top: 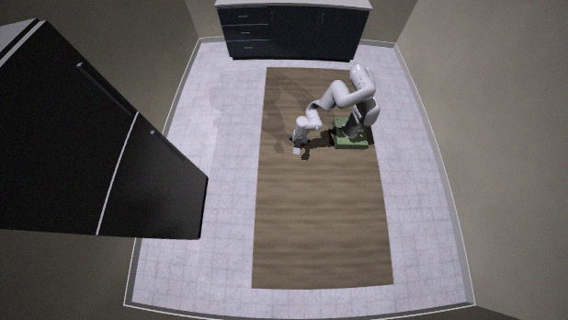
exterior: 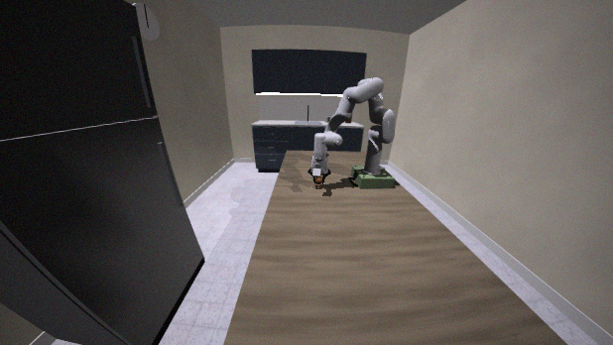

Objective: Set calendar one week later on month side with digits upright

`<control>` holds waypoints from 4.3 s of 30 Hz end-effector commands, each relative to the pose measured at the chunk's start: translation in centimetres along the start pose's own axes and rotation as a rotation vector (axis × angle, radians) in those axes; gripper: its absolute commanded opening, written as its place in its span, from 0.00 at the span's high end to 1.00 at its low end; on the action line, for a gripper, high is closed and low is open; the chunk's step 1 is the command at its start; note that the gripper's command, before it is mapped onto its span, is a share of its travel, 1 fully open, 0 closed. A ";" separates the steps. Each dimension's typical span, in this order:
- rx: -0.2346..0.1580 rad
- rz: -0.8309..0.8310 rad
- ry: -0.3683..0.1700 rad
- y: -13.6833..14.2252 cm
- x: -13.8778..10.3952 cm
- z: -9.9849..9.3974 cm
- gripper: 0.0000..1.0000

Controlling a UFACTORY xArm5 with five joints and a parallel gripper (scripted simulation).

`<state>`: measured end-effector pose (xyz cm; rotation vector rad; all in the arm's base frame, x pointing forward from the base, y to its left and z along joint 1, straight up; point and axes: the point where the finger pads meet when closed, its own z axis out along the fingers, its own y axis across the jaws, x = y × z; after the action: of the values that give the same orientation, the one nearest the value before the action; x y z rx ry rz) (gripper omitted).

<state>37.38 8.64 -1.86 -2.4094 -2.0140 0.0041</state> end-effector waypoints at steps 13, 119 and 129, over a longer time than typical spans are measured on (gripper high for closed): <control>-0.003 0.000 0.001 0.1 0.1 -0.1 0.53; -0.003 0.000 0.001 0.1 0.0 2.5 0.53; -0.003 0.000 0.001 0.1 0.0 2.5 0.53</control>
<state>37.37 8.64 -4.48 -2.4095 -2.0140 0.0038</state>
